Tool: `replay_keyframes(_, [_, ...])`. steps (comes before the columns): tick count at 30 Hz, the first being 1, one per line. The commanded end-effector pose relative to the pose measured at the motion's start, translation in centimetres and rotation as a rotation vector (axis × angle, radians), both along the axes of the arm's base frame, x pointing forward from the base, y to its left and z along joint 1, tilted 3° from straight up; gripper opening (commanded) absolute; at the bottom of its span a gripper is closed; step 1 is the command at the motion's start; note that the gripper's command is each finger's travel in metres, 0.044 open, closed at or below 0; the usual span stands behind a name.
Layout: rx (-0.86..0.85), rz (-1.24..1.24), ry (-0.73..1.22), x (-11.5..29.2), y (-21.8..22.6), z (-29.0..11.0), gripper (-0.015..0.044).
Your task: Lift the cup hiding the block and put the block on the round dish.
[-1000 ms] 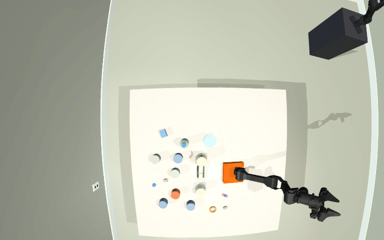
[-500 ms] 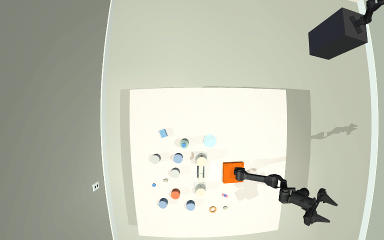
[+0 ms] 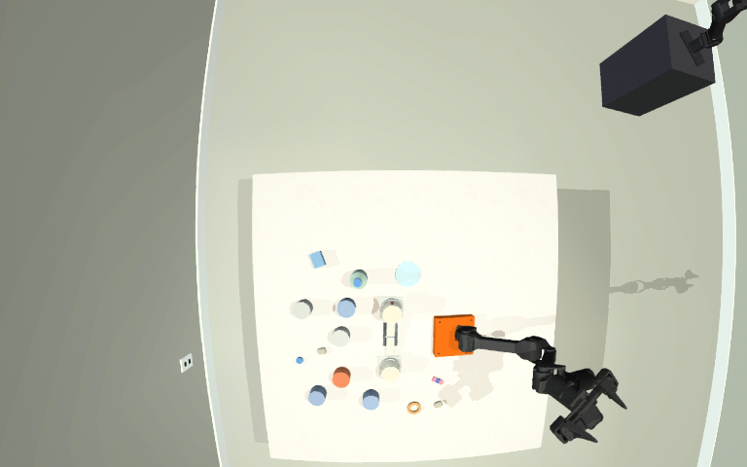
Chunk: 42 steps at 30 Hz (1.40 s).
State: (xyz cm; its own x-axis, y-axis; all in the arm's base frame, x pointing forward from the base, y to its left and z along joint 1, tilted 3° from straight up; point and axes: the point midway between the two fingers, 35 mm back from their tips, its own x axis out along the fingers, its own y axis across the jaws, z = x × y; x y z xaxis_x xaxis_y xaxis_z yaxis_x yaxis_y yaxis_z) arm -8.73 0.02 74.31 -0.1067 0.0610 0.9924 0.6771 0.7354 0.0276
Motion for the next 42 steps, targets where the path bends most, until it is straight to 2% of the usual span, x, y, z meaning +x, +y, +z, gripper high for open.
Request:
replay_keyframes(1, [-0.003, 0.058, 0.107, 2.8, 0.1, -0.3, 0.044])
replay_keyframes(10, [-0.001, 0.185, 0.386, 9.9, 0.7, -2.4, 0.044])
replay_keyframes(20, [0.032, 0.315, 0.7, 17.4, 1.6, -6.8, 0.044])
replay_keyframes(32, [0.112, 0.444, 1.081, 24.7, 2.9, -14.6, 0.044])
replay_keyframes(42, [0.215, 0.516, 1.398, 28.9, 3.8, -22.9, 0.044])
